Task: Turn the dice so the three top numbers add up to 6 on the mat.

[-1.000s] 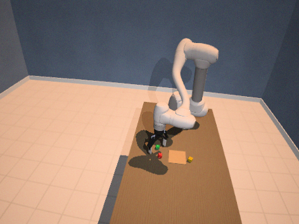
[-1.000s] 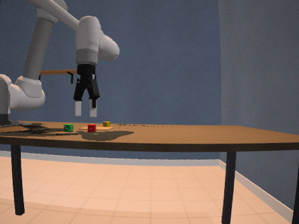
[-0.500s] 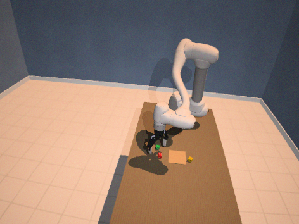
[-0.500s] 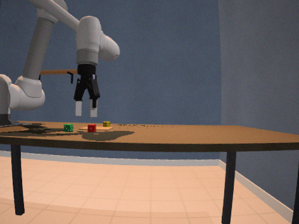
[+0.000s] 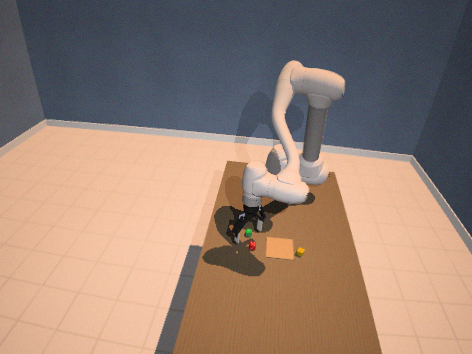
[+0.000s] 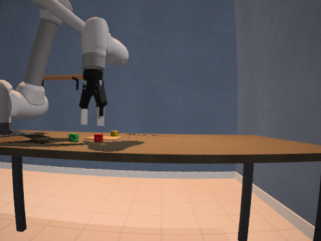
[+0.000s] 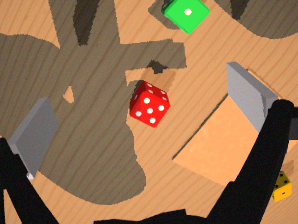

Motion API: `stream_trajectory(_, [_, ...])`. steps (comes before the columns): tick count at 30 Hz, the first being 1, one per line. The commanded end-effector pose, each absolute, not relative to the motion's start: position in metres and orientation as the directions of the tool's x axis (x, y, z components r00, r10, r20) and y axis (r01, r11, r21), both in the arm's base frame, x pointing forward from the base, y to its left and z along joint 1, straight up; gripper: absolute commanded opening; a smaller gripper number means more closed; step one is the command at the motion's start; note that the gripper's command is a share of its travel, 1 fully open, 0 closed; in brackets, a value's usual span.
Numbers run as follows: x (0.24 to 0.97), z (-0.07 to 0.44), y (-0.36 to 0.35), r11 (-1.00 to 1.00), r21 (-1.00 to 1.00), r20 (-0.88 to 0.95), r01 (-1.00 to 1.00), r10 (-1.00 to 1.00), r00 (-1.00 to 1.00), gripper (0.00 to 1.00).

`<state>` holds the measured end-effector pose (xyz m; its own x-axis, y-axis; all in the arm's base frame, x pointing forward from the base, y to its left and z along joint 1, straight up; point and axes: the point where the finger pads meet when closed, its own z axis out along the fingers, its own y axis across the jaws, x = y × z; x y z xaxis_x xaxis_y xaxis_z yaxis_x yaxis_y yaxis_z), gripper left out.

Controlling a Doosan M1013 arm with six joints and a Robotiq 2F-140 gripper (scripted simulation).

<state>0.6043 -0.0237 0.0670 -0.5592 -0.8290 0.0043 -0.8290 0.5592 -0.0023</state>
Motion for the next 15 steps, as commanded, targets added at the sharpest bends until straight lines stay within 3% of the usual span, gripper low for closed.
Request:
stream_trajectory(1, [0.6043, 0.0671, -0.0237, 0.559, -0.002, 0.004, -0.829, -0.829, -0.559, 1.0])
stream_trajectory(15, [0.6033, 0.0671, -0.0178, 0.559, -0.002, 0.004, -0.829, -0.829, -0.559, 1.0])
